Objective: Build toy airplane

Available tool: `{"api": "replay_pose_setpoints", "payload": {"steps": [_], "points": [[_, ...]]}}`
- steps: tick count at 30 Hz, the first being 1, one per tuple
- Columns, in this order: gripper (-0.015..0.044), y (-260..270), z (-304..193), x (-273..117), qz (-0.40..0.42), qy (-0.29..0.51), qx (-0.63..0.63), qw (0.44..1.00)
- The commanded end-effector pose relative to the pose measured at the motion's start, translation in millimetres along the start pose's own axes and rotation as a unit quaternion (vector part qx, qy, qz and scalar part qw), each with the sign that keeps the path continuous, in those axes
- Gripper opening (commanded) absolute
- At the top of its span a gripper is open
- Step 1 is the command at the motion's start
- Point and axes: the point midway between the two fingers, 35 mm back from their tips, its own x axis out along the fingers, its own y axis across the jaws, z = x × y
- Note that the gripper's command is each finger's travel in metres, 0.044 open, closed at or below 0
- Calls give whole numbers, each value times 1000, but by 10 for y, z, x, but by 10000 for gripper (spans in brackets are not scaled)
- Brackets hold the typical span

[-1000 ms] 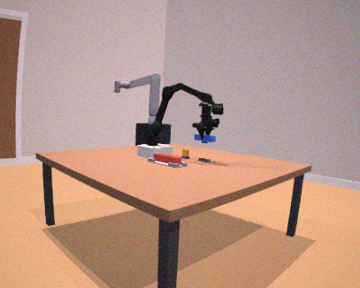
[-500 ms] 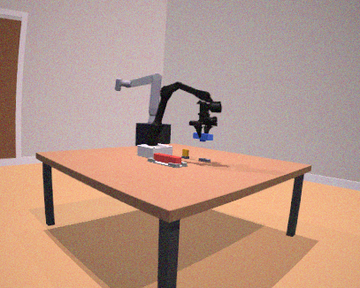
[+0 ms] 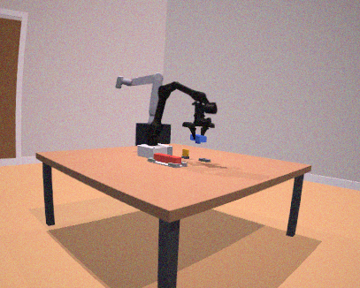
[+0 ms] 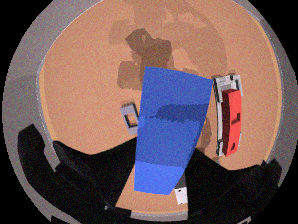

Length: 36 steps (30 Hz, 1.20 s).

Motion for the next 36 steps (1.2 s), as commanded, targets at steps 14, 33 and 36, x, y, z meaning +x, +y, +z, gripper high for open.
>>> {"api": "replay_pose_setpoints", "payload": {"steps": [14, 33, 36], "points": [[0, -516, 174, 93, -2, -2, 162, 987], [0, -1122, 261, 205, -4, -4, 344, 939], [0, -1218, 263, 223, -4, -4, 372, 928]]}}
